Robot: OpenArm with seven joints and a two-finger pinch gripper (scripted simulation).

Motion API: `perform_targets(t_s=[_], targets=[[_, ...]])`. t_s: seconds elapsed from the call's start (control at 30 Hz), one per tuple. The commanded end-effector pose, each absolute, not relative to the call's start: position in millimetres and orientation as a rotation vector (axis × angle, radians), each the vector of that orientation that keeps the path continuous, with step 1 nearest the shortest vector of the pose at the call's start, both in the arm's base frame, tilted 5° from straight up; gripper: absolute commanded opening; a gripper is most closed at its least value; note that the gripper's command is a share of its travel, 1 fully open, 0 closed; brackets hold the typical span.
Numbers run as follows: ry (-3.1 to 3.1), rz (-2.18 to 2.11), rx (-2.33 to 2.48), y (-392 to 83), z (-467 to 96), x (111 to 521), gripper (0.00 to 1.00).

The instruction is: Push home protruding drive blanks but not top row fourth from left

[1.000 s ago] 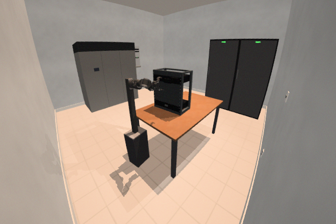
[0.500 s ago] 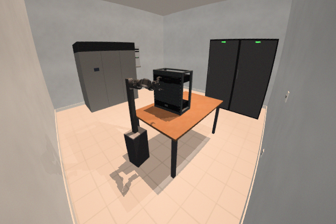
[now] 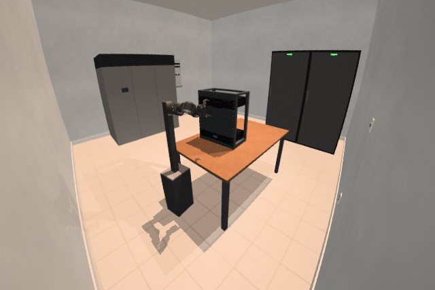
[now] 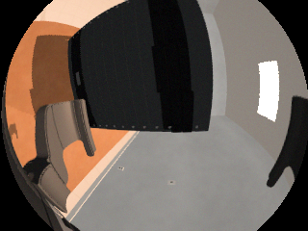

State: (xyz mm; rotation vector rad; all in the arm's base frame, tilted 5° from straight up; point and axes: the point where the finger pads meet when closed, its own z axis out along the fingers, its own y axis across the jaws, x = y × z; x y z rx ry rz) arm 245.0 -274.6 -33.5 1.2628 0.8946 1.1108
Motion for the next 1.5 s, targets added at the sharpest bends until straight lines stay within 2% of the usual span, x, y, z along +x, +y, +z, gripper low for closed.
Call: perform_targets(t_s=[0.0,0.7,0.97,1.47], targets=[[1.160,1.180,1.324,-274.9,-32.5,244.1,1.00],[1.161,1.180,1.324,-278.6,-31.7,253.2,1.00],[1.160,1.181,1.324,-287.1,-30.0,274.0,1.00],[1.160,1.184,1.324,-315.2,-24.0,343.7,1.00]])
